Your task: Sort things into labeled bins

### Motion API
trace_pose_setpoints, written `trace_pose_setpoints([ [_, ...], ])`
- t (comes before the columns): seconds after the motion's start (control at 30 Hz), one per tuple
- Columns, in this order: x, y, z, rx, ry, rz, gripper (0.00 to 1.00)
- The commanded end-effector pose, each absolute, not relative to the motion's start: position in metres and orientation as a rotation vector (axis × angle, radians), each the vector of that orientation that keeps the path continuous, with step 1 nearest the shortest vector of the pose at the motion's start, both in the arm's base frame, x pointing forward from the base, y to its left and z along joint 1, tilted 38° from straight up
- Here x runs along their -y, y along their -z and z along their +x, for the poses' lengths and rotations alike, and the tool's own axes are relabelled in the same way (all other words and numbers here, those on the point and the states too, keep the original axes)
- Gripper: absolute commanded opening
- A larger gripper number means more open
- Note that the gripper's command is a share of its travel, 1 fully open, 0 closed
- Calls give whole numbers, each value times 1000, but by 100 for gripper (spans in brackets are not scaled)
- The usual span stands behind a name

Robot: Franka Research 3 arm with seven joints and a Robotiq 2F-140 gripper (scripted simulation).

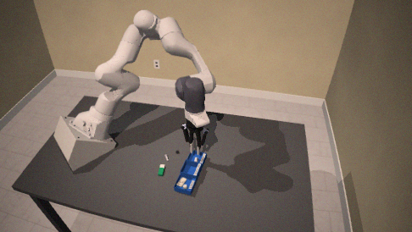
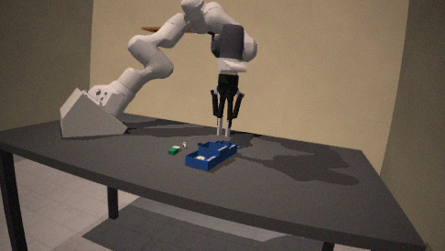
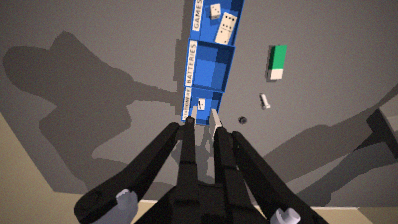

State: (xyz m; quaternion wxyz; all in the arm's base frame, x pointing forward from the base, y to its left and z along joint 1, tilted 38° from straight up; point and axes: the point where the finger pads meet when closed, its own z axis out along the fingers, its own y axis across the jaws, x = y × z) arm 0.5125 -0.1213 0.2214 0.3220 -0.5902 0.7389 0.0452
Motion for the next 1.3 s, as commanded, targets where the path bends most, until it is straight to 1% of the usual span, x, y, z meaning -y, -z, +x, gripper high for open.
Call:
trace_pose_setpoints([
  [0.0, 122, -222, 512, -1943, -121, -1547, 18],
  [0.23, 121, -222, 510, -1943, -121, -1547, 18],
  [0.27, 124, -217, 503, -1903, -100, -1594, 23],
  [0.4, 135, -198, 478, -1789, -42, -1720, 23],
  [0.67, 157, -161, 427, -1762, -30, -1747, 23],
  [0.73, 157, -161, 427, -1762, -30, -1747, 23],
  [1.03, 184, -118, 368, -1751, -24, -1756, 23],
  [1.27, 186, -115, 366, -1751, -24, -1756, 23],
])
